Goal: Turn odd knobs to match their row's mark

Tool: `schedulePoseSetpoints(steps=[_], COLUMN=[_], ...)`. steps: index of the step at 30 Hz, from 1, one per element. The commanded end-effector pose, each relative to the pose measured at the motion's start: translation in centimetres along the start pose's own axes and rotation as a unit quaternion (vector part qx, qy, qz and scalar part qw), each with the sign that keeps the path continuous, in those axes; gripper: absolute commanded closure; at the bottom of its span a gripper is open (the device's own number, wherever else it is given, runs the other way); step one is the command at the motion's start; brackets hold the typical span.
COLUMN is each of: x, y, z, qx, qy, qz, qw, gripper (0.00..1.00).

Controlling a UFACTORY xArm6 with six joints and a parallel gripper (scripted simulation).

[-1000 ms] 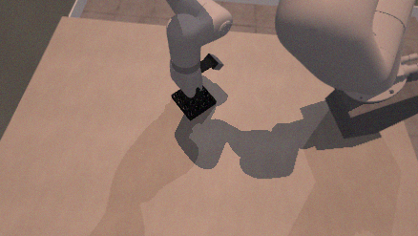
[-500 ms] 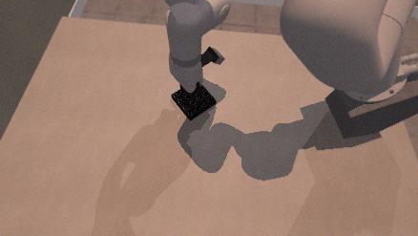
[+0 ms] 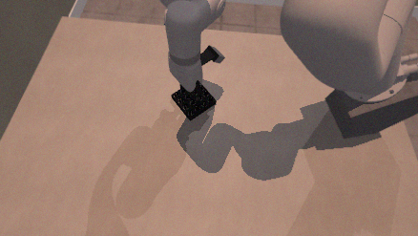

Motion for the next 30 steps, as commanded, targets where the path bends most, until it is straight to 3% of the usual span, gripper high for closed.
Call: schedulePoseSetpoints(steps=[1, 7, 30], x=[-0.2, -1.9, -1.9], y=[-0.1, 0.1, 0.1], z=[0.0, -0.1, -0.1], qx=[0.000, -0.002, -0.002], qy=[-0.001, 0.000, 0.000], qz=[-0.001, -0.001, -0.001], qw=[1.000, 1.000, 1.000], gripper=[0.81, 0.81, 0.81])
Point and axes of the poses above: the point where the finger pads meet when closed, its own x axis out along the fingers, its own y axis across the jaws, z = x × y, the point moved 5 cm from there along -x, back along the fingers, and after that the axes turned 10 degrees about -x, right-handed, at the moved point
